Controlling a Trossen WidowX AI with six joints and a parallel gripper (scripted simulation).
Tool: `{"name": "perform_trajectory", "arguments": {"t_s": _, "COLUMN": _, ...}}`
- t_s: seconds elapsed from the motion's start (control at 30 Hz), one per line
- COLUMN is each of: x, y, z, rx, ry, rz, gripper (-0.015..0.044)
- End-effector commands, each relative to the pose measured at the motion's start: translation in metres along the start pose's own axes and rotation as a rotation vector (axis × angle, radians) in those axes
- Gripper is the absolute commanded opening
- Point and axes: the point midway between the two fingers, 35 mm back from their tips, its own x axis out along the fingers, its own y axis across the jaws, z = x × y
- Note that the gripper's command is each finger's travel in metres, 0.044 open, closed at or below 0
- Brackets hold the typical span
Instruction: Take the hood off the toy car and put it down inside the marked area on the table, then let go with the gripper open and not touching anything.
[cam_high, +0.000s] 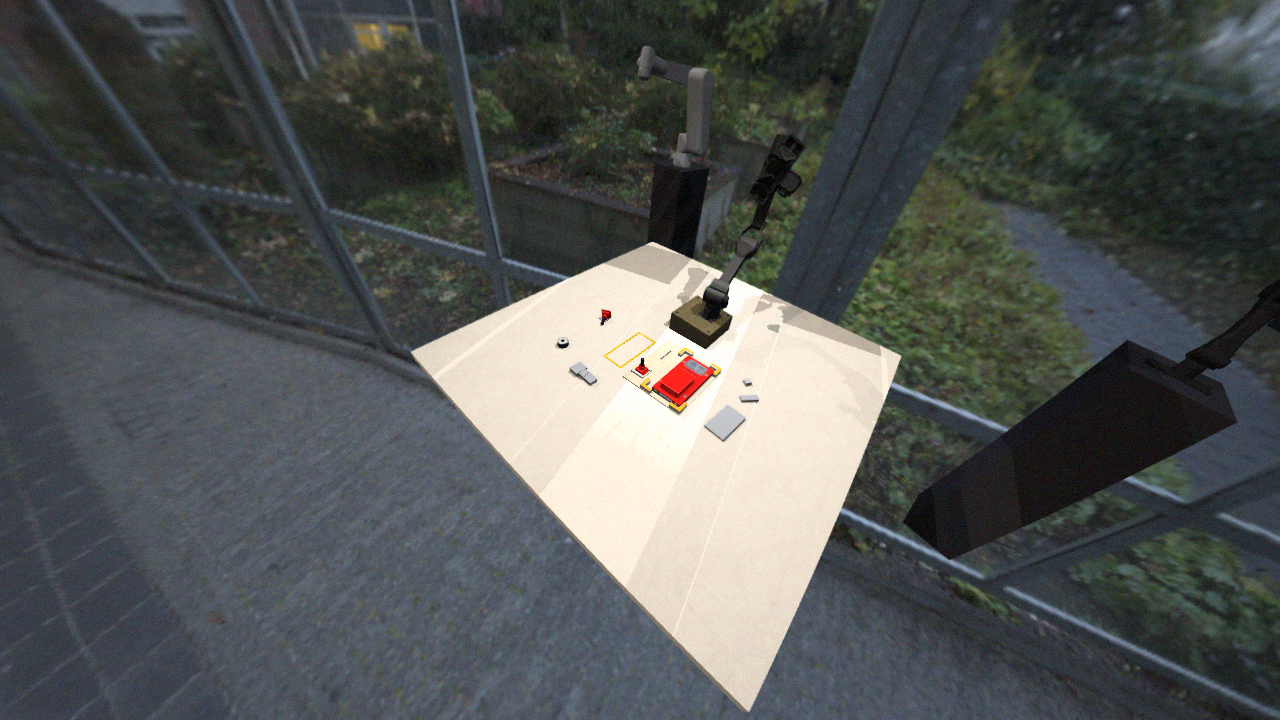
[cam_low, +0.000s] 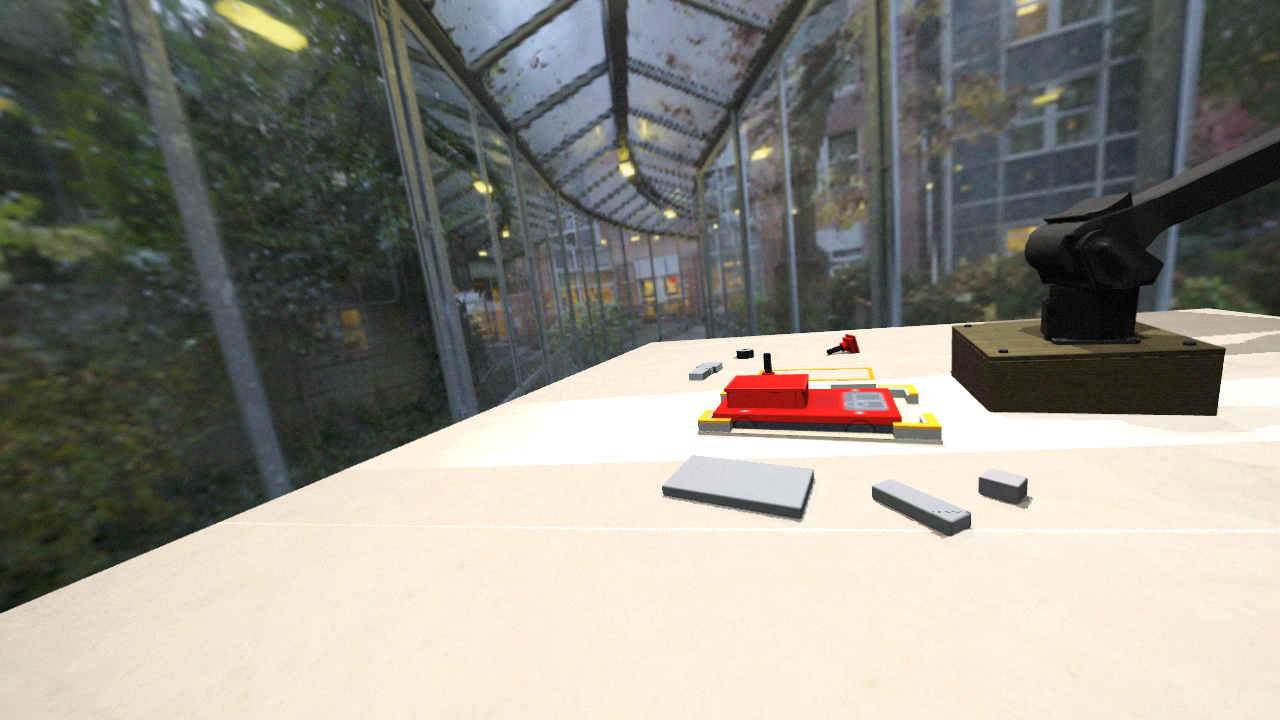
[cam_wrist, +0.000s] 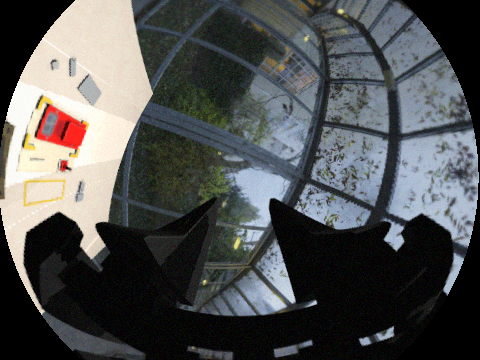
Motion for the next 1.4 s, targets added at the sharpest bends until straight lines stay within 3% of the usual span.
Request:
{"name": "perform_trajectory", "arguments": {"t_s": 0.0, "x": 0.002, "y": 0.001, "z": 0.000, "rx": 0.008, "ry": -0.001, "rz": 0.005, "gripper": 0.0246}}
{"name": "perform_trajectory", "arguments": {"t_s": 0.27, "x": 0.087, "y": 0.050, "z": -0.015, "rx": 0.377, "ry": -0.015, "rz": 0.252, "gripper": 0.0440}}
{"name": "perform_trajectory", "arguments": {"t_s": 0.63, "x": 0.193, "y": 0.156, "z": -0.007, "rx": 0.814, "ry": 0.042, "rz": 0.650, "gripper": 0.0440}}
{"name": "perform_trajectory", "arguments": {"t_s": 0.8, "x": 0.228, "y": 0.215, "z": 0.001, "rx": 1.033, "ry": 0.168, "rz": 0.842, "gripper": 0.0440}}
{"name": "perform_trajectory", "arguments": {"t_s": 1.07, "x": 0.260, "y": 0.323, "z": 0.022, "rx": 1.349, "ry": 0.491, "rz": 1.146, "gripper": 0.0440}}
{"name": "perform_trajectory", "arguments": {"t_s": 1.37, "x": 0.253, "y": 0.444, "z": 0.054, "rx": 1.574, "ry": 1.018, "rz": 1.412, "gripper": 0.0440}}
